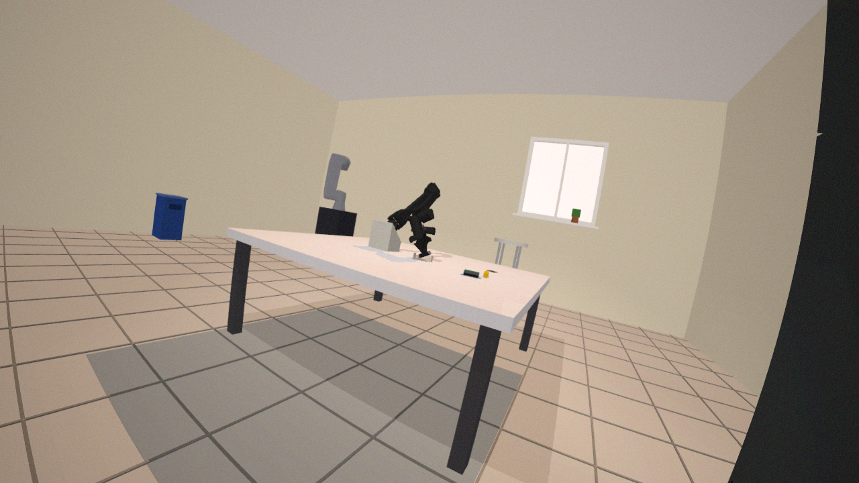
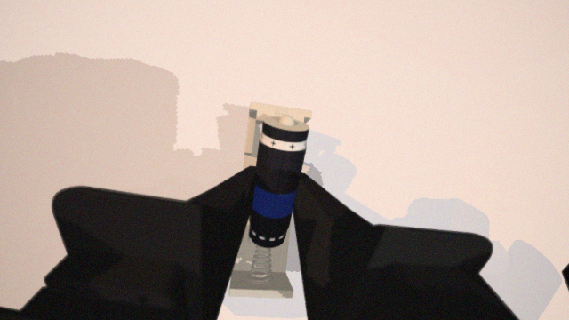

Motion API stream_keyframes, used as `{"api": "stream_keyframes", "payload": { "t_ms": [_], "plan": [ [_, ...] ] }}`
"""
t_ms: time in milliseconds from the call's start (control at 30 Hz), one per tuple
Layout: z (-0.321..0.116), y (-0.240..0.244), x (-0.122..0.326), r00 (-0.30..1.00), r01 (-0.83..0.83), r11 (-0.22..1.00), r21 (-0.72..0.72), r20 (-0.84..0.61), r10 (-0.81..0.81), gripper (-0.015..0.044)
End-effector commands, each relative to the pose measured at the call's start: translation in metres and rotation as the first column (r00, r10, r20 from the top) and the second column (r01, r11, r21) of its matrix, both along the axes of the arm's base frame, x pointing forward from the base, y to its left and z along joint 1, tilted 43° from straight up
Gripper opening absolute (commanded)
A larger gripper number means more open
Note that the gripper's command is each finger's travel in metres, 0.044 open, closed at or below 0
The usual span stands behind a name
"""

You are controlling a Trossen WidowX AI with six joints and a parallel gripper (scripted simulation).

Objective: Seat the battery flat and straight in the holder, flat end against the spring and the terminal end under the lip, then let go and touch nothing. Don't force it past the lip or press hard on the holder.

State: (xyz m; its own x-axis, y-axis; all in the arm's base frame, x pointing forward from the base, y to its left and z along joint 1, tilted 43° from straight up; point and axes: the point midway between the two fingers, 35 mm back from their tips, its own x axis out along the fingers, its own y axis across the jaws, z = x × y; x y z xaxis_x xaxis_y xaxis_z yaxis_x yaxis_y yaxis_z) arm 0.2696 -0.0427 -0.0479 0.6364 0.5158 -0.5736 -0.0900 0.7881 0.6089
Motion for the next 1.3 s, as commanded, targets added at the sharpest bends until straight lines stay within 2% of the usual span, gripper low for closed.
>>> {"api": "stream_keyframes", "payload": {
  "t_ms": [0,533,1267],
  "plan": [
    [-0.002,0.002,-0.005,1.000,0.002,1.000,0.003,-0.004,-0.002,0.0064],
    [-0.005,0.003,-0.018,1.000,0.009,1.000,-0.008,-0.010,-0.009,0.0064],
    [-0.011,0.001,-0.008,0.994,-0.052,0.998,-0.027,-0.093,0.049,0.0064]
  ]
}}
